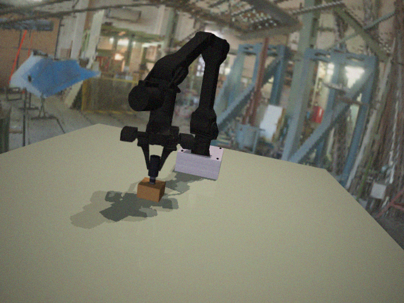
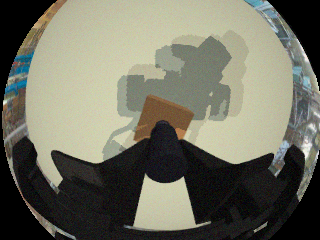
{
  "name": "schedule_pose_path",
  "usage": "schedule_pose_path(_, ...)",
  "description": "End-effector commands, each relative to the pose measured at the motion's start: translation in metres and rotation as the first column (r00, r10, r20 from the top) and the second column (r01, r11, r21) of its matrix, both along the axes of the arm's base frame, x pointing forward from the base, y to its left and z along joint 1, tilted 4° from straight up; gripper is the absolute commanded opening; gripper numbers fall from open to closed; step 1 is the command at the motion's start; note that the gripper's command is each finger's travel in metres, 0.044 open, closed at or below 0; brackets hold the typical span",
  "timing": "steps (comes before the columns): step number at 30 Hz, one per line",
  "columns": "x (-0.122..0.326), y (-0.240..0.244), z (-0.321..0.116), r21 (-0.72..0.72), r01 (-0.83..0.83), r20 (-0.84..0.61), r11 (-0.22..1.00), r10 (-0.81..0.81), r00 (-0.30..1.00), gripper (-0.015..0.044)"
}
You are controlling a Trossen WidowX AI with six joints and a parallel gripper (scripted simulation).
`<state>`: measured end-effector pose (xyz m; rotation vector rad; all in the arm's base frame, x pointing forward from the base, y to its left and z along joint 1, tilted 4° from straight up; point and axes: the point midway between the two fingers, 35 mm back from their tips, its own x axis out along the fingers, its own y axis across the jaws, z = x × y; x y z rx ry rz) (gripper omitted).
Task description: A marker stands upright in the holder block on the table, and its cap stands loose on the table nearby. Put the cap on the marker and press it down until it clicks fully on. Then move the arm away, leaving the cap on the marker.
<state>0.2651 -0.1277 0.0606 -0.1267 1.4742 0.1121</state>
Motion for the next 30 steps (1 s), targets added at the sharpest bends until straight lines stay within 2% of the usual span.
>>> schedule_pose_path(1, 0.0, 0.0, 0.0, 0.0, 0.0, 0.0, 1.0, 0.0, 1.0, 0.0184)
schedule_pose_path(11, 0.0, 0.0, 0.0, 0.0, 0.0, 0.0, 1.0, 0.0, 1.0, 0.044)
schedule_pose_path(14, 0.0, -0.001, 0.01, 0.0, 0.0, 0.0, 1.0, 0.0, 1.0, 0.044)
schedule_pose_path(19, -0.007, 0.0, 0.072, 0.0, 0.0, 0.0, 1.0, 0.0, 1.0, 0.044)
schedule_pose_path(24, -0.007, 0.0, 0.075, 0.0, 0.0, 0.0, 1.0, 0.0, 1.0, 0.044)
schedule_pose_path(26, -0.007, 0.0, 0.073, 0.005, 0.049, 0.0, 0.999, -0.049, 0.999, 0.0387)
schedule_pose_path(30, -0.006, 0.0, 0.067, 0.028, 0.286, -0.001, 0.958, -0.286, 0.958, 0.0282)
